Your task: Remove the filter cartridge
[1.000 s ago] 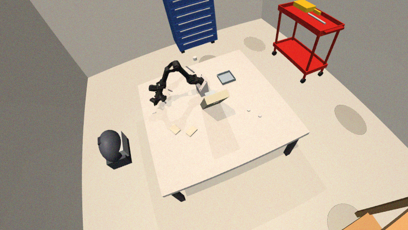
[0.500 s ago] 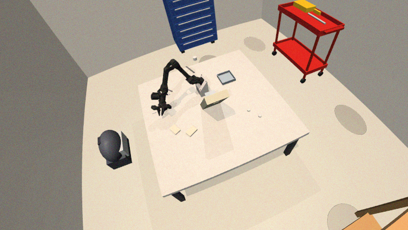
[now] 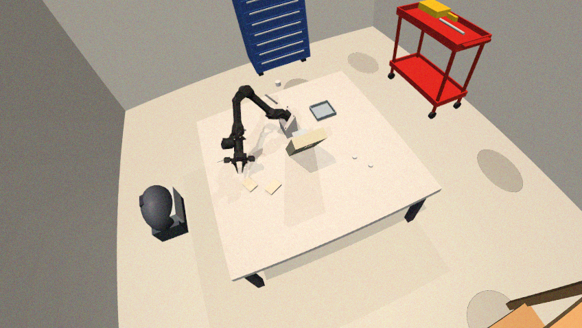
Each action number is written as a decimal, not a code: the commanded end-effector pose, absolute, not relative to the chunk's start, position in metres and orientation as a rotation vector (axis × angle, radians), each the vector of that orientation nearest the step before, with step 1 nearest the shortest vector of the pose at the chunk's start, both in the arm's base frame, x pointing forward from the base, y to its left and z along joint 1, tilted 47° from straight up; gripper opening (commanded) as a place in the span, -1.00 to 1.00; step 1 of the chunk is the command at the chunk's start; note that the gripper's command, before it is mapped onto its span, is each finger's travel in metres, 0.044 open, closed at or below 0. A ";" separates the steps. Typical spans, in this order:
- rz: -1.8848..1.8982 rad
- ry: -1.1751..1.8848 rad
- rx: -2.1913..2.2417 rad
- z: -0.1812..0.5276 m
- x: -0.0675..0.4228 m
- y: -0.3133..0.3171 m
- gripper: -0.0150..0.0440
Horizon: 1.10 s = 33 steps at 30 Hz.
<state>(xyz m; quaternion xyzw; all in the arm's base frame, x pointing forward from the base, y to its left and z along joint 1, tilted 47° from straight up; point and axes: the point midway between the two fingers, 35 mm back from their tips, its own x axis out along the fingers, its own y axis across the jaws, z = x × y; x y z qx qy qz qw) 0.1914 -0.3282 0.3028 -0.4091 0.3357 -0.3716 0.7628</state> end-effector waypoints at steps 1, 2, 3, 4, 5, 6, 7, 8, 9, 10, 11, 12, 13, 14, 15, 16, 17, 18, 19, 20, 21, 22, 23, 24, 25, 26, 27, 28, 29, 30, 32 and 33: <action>-0.791 0.641 -0.763 0.304 0.223 -0.309 -0.10; -0.783 0.619 -0.727 0.303 0.232 -0.303 -0.10; -0.775 0.596 -0.688 0.303 0.240 -0.296 -0.10; -0.765 0.574 -0.648 0.302 0.249 -0.289 -0.10; -0.756 0.552 -0.609 0.301 0.258 -0.282 -0.10; -0.746 0.532 -0.569 0.301 0.266 -0.274 -0.10; -0.735 0.512 -0.529 0.300 0.274 -0.266 -0.10; -0.725 0.493 -0.489 0.299 0.282 -0.258 -0.10; -0.714 0.475 -0.449 0.299 0.290 -0.249 -0.10; -0.703 0.458 -0.409 0.298 0.297 -0.240 -0.10; -0.692 0.442 -0.369 0.297 0.304 -0.231 -0.10; -0.680 0.426 -0.329 0.297 0.311 -0.222 -0.10; -0.671 0.413 -0.296 0.296 0.317 -0.214 -0.10; -0.663 0.404 -0.269 0.296 0.321 -0.208 -0.10; -0.655 0.395 -0.243 0.295 0.325 -0.201 -0.10; -0.648 0.386 -0.217 0.295 0.329 -0.195 -0.10; -0.640 0.378 -0.192 0.295 0.332 -0.188 -0.10; -0.632 0.370 -0.166 0.294 0.336 -0.182 -0.10; -0.624 0.362 -0.140 0.294 0.339 -0.175 -0.10; -0.616 0.354 -0.114 0.294 0.342 -0.168 -0.10; -0.609 0.347 -0.088 0.293 0.345 -0.162 -0.10; -0.601 0.340 -0.063 0.293 0.348 -0.155 -0.10; -0.589 0.334 -0.036 0.292 0.352 -0.146 -0.10; -0.576 0.327 -0.005 0.292 0.355 -0.136 -0.10; -0.562 0.321 0.028 0.291 0.359 -0.126 -0.10; -0.548 0.315 0.060 0.291 0.362 -0.115 -0.10; -0.534 0.310 0.093 0.290 0.365 -0.104 -0.10; -0.520 0.305 0.125 0.290 0.368 -0.093 -0.10; -0.506 0.301 0.157 0.289 0.370 -0.083 -0.10; -0.491 0.298 0.189 0.289 0.372 -0.071 -0.10; -0.461 0.294 0.250 0.288 0.374 -0.048 -0.10; -0.446 0.295 0.279 0.287 0.375 -0.037 -0.10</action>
